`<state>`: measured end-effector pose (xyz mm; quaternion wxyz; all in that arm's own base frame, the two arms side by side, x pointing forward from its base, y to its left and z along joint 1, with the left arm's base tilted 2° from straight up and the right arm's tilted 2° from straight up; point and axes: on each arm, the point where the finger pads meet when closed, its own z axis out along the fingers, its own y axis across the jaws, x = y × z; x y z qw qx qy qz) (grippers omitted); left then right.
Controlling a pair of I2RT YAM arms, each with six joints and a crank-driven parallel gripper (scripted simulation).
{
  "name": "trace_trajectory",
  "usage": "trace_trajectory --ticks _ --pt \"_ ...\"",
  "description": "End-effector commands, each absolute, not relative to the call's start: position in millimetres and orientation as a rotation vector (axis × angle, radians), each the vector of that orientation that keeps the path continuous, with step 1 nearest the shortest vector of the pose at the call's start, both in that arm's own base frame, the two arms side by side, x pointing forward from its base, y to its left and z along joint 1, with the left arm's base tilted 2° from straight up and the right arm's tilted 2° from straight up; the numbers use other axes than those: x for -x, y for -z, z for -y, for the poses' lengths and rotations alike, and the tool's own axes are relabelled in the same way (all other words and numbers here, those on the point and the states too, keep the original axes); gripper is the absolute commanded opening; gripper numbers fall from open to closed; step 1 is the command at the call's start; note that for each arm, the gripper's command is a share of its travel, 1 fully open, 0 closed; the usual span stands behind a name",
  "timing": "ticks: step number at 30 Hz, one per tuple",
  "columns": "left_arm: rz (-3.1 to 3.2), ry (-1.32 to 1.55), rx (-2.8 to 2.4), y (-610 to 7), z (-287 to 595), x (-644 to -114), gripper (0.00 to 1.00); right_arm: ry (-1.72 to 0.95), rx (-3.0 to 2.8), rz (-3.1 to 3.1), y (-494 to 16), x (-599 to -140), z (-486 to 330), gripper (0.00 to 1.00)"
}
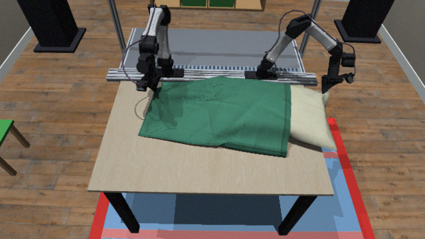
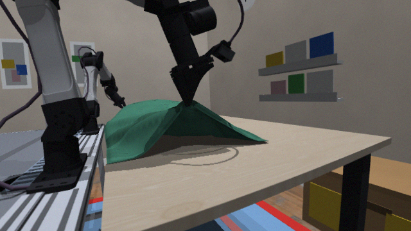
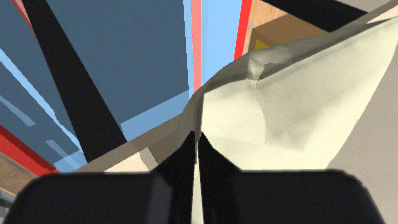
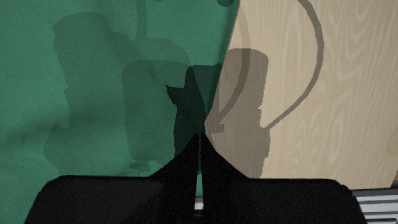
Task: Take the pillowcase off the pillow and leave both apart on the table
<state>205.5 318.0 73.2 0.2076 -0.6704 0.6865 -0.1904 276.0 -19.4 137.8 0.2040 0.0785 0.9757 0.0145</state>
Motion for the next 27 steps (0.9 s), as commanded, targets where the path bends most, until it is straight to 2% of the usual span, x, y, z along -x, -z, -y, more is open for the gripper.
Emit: trace_trajectory --ticks 1,21,22,27 --pt "-1.93 0.515 1.818 -72.3 -318.5 -212.0 0.01 -0.026 -0.24 -2.734 -150.9 -268.4 22.6 0.01" --pt "-1.93 0.515 1.818 -72.3 -318.5 -212.0 0.01 -0.024 -0.241 -2.755 -176.3 -265.1 22.5 0.01" --pt "-1.93 0.515 1.818 -72.3 -318.5 -212.0 0.01 -0.019 -0.215 -2.679 -192.5 -272.5 22.4 0.01" --pt "-1.93 0.515 1.818 -72.3 -318.5 -212.0 0.01 -0.007 -0.181 -2.586 -205.8 -291.6 22.5 0.01"
